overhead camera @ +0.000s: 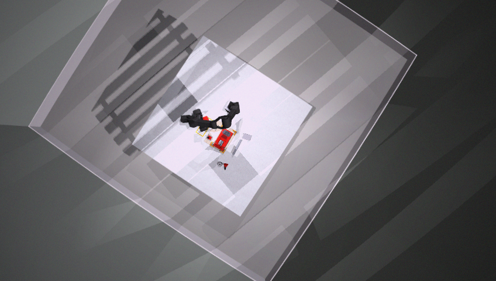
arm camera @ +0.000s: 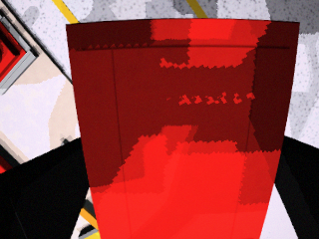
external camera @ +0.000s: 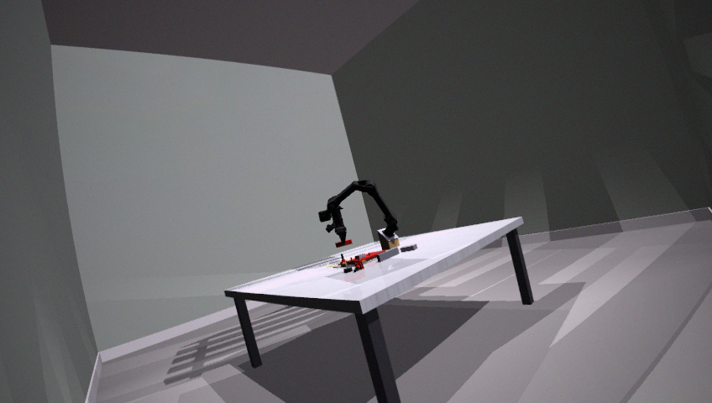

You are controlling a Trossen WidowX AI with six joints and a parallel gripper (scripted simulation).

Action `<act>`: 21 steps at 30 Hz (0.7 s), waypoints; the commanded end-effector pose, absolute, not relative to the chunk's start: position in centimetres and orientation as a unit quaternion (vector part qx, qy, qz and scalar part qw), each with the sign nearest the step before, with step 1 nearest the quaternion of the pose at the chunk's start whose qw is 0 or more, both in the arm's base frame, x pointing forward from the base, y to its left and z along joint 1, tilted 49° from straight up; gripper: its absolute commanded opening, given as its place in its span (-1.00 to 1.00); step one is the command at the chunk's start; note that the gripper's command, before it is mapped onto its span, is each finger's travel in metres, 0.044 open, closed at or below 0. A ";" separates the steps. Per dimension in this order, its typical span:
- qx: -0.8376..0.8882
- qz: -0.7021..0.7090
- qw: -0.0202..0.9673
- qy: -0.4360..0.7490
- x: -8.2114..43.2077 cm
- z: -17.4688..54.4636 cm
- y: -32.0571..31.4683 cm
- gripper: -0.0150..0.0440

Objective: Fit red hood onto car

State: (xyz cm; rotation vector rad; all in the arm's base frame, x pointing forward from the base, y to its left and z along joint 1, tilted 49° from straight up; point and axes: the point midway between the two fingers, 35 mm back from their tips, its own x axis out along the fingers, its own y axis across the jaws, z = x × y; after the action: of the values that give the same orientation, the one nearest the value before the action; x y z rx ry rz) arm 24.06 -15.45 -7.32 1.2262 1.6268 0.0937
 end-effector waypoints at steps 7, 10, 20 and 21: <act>0.477 0.071 0.556 0.677 27.0 -4.7 -14.1 -0.49; 0.461 0.087 0.570 0.675 28.2 -3.4 -13.3 -0.49; 0.405 0.144 0.612 0.664 31.7 1.3 -9.7 -0.49; 0.400 0.148 0.615 0.663 32.0 1.8 -9.3 -0.49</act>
State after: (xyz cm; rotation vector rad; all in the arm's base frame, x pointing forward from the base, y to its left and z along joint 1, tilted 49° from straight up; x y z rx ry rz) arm 30.93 -10.42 0.01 0.9693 1.5541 0.3010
